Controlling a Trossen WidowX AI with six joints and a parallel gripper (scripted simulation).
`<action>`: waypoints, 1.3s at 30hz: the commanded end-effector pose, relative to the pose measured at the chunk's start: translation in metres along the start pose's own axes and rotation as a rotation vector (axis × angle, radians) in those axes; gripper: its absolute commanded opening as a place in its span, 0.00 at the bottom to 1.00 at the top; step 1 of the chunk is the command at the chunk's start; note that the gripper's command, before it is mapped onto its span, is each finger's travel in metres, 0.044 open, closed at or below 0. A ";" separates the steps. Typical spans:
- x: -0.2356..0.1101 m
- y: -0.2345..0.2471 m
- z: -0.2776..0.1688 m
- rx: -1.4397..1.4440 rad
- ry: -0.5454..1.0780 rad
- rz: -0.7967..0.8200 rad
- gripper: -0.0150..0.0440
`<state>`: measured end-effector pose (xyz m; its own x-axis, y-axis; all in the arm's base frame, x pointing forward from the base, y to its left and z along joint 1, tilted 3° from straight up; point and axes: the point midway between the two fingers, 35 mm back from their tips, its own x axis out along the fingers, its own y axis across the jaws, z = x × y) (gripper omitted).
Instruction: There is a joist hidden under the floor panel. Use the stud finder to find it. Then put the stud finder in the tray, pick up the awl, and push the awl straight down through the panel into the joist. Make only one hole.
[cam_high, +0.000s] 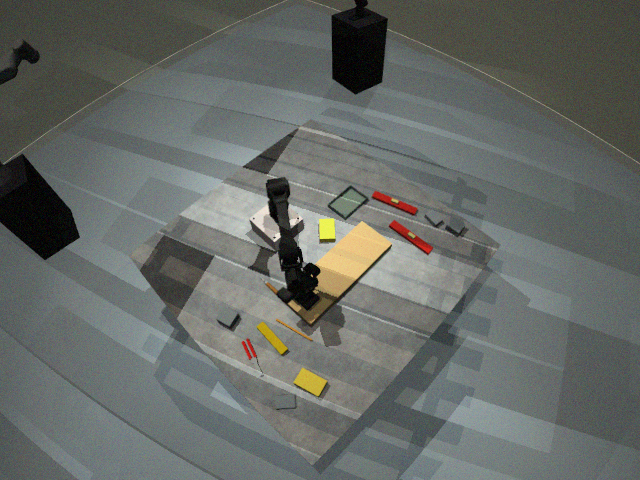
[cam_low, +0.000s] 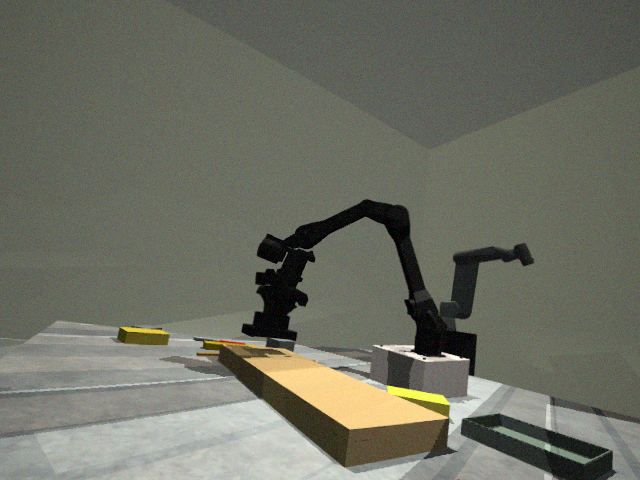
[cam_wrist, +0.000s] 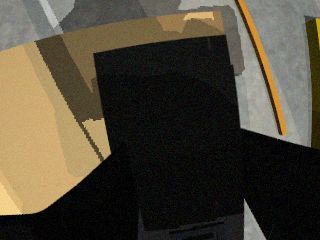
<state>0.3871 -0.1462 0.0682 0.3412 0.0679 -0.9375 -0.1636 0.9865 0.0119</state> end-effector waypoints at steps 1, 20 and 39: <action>0.007 0.000 -0.004 0.007 0.004 -0.001 0.25; 0.034 0.001 -0.012 0.007 0.005 0.000 0.25; 0.035 0.031 -0.012 0.007 0.004 0.002 0.25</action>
<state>0.3856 -0.1218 0.0327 0.3406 0.0666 -0.9378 -0.1617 0.9868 0.0113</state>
